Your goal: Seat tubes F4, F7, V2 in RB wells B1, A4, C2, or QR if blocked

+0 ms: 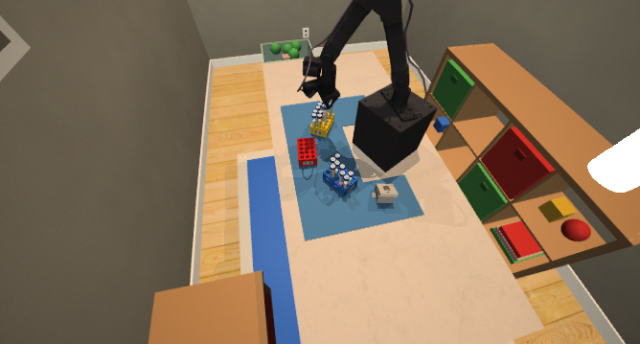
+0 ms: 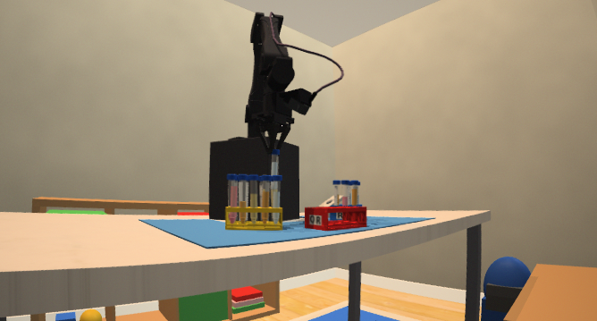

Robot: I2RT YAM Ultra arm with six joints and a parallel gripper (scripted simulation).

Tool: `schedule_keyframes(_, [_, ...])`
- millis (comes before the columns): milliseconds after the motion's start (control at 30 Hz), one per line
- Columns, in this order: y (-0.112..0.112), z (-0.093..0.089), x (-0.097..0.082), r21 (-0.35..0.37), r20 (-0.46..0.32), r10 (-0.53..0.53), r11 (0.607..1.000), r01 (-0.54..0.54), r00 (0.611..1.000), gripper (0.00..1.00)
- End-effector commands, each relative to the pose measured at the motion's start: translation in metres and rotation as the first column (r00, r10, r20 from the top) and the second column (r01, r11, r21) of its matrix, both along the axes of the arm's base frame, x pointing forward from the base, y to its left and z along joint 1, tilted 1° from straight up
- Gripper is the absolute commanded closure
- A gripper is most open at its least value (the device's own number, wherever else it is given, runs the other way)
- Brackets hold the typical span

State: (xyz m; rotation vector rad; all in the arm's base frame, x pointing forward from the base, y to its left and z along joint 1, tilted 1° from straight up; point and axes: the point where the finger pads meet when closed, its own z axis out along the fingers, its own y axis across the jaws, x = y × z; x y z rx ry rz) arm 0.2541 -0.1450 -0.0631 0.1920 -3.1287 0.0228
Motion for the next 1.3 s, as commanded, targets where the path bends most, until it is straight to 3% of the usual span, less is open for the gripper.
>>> schedule_keyframes(0, [-0.008,0.014,0.019,-0.028,0.068,-0.003,1.0,0.005,0.998,1.0])
schedule_keyframes(167, [0.001,-0.002,0.008,-0.001,0.02,0.001,1.0,-0.001,1.0,1.0])
schedule_keyframes(367, [0.006,-0.007,0.001,0.009,0.001,0.001,1.0,-0.001,1.0,1.0])
schedule_keyframes(500, [0.003,-0.005,0.008,0.0,0.018,0.001,1.0,-0.001,1.0,1.0])
schedule_keyframes(1267, [0.003,-0.014,0.003,0.005,0.009,-0.002,1.0,0.002,1.0,1.0])
